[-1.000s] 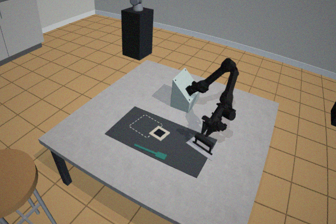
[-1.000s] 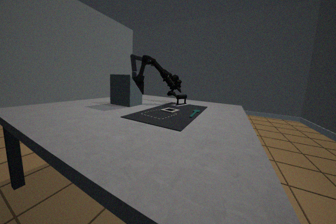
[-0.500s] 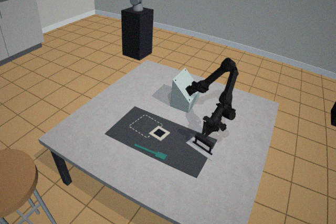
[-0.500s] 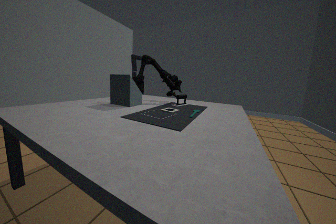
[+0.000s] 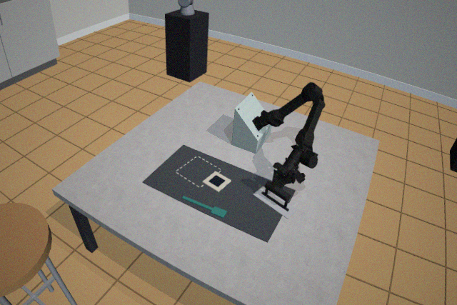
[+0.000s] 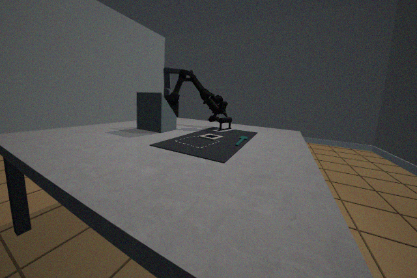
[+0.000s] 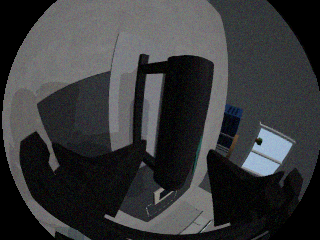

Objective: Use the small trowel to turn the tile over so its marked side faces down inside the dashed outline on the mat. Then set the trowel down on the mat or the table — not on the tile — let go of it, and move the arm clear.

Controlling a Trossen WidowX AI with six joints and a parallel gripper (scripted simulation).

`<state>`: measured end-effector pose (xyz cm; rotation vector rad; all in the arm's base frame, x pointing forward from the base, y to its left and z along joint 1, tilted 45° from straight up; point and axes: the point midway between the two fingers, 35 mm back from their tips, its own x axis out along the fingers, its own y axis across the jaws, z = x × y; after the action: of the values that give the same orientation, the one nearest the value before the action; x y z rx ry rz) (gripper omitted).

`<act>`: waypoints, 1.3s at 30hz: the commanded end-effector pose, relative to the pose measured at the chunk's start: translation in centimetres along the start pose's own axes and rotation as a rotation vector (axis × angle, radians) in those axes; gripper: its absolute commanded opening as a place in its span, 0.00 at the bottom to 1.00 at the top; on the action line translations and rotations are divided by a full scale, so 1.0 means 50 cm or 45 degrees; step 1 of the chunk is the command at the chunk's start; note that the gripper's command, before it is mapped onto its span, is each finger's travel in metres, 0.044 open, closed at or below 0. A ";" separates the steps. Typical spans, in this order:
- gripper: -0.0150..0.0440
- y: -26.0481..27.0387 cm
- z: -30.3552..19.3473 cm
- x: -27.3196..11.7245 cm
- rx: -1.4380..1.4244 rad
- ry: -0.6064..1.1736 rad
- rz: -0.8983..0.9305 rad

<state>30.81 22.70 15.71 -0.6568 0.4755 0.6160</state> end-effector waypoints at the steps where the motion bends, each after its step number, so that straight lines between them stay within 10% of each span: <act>1: 0.76 0.004 -0.003 0.019 -0.009 0.005 0.011; 17: 0.76 0.005 -0.005 0.066 -0.010 0.004 0.010; 22: 0.54 0.005 -0.005 0.066 -0.010 0.004 0.010; 39: 0.35 0.005 -0.005 0.066 -0.010 0.004 0.010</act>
<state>32.92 23.87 13.64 -0.6614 0.4774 0.6252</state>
